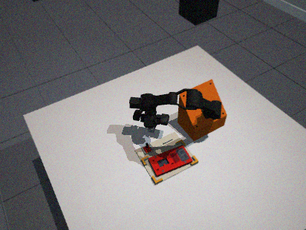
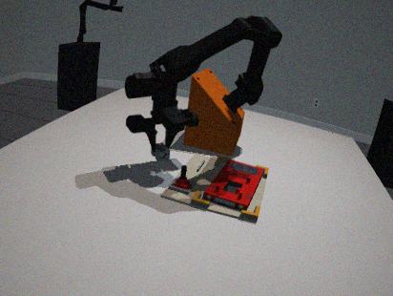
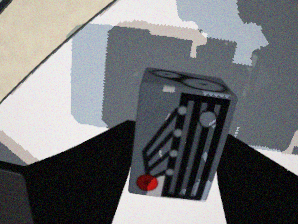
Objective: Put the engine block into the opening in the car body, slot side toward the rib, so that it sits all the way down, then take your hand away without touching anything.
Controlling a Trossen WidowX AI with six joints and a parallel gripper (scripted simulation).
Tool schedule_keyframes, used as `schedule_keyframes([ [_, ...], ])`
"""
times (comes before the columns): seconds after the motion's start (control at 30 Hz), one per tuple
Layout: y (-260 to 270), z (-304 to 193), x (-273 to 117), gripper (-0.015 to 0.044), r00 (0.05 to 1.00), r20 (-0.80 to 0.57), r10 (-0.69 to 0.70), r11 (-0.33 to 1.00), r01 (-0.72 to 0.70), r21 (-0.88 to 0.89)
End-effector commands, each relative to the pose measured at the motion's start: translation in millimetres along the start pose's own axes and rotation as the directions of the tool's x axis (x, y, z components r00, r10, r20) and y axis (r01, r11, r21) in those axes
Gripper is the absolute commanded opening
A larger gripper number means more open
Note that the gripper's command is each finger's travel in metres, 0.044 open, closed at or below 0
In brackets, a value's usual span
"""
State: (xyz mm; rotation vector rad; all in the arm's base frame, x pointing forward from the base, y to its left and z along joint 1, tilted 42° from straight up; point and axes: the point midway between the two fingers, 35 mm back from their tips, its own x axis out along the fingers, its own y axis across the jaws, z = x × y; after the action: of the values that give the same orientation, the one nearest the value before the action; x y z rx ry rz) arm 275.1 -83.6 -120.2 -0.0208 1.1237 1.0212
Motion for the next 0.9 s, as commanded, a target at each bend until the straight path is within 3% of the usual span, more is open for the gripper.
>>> schedule_keyframes([
  [0.0,-5,4,-17,0.0,1.0,0.0,-0.02,1.0,0.02,-0.016],
  [0.87,-1,9,-99,0.0,1.0,-0.001,-0.019,1.0,0.019,-0.016],
])
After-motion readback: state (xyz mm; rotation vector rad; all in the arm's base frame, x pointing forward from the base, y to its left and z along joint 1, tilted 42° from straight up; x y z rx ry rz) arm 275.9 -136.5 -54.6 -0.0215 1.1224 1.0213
